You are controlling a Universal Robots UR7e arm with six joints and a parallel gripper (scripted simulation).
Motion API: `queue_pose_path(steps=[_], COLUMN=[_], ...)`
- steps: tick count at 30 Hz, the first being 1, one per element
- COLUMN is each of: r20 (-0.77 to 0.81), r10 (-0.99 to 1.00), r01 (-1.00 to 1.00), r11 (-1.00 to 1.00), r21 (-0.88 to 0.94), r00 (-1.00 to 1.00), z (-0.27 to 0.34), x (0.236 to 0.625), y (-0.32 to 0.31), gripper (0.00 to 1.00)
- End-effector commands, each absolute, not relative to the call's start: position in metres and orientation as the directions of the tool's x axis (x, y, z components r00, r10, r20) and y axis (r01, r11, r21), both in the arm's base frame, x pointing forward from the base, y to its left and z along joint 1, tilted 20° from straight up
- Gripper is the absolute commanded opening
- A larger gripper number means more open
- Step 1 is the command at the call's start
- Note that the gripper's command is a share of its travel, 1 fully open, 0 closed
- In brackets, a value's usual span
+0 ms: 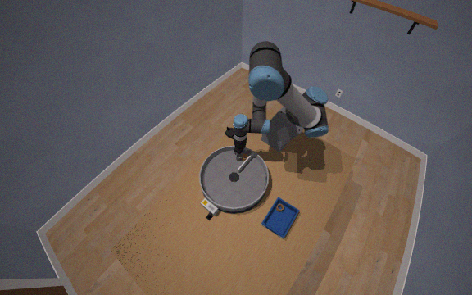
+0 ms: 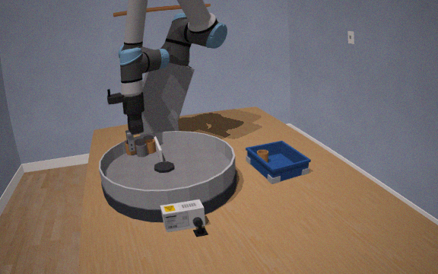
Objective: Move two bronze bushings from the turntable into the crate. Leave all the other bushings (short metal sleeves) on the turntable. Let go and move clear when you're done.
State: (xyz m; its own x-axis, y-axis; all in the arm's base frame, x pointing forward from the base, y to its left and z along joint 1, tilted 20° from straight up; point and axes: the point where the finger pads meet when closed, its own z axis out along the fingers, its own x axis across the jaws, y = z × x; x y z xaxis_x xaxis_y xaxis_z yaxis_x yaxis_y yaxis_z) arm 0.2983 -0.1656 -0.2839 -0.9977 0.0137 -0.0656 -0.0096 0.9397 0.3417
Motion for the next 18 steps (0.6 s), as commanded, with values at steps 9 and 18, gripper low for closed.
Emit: queue_pose_path(steps=[9,18], r20=[-0.066,-0.066], r10=[0.014,0.014], r01=[-0.01,-0.01], r11=[0.94,0.94], r21=[0.341,0.341], r00=[-0.998,-0.998], z=[-0.2834,-0.2834], x=[0.3011,0.3011], y=[-0.1661,-0.1661], gripper=[0.45,0.0])
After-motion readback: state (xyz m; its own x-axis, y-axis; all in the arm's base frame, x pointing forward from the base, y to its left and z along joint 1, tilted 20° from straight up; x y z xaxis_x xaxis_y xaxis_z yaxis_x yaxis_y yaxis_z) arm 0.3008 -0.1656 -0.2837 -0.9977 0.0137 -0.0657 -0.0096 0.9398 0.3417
